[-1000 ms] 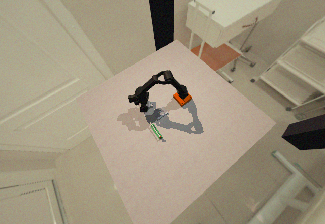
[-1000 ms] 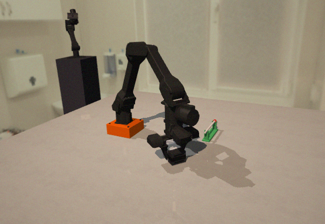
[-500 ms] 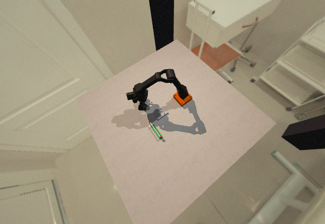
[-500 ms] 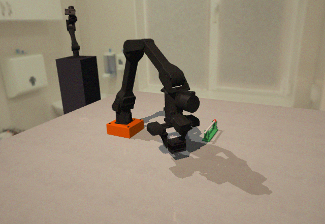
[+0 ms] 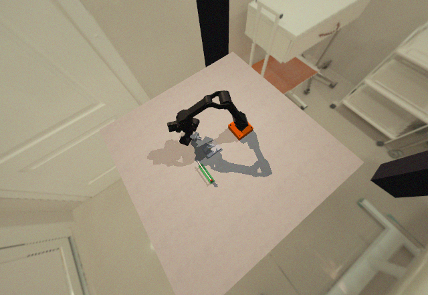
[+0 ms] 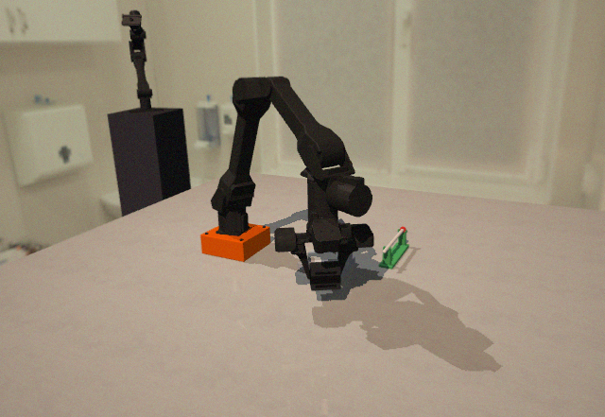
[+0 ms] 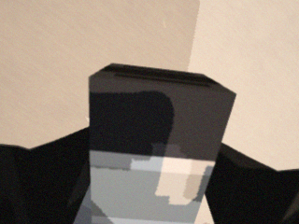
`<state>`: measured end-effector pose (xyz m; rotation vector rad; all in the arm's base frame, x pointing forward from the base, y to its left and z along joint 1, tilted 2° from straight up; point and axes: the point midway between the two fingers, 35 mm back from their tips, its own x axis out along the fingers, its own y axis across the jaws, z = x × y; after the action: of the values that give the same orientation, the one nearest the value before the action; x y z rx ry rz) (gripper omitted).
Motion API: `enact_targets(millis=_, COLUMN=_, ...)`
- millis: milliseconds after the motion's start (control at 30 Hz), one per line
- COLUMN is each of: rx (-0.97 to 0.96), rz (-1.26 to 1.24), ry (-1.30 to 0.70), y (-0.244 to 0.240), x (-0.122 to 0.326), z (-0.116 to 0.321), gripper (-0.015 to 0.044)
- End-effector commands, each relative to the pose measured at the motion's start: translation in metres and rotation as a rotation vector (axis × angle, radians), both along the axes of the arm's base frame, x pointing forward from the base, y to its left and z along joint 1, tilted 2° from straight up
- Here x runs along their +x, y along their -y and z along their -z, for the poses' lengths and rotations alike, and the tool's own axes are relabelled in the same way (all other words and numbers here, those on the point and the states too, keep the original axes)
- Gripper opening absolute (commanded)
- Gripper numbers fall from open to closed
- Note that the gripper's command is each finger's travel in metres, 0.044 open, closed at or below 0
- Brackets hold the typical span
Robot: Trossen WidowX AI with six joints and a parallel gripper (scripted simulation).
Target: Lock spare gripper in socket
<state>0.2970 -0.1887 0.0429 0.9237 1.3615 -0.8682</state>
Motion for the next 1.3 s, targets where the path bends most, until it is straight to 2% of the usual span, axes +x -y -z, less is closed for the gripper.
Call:
enact_targets(millis=0, rx=-0.001, rz=0.093, ry=0.005, y=0.001, x=0.0, z=-0.002, gripper=0.0)
enact_targets(millis=1267, rx=0.031, rz=1.041, ry=-0.014, y=-0.003, x=-0.012, z=-0.004, gripper=0.0)
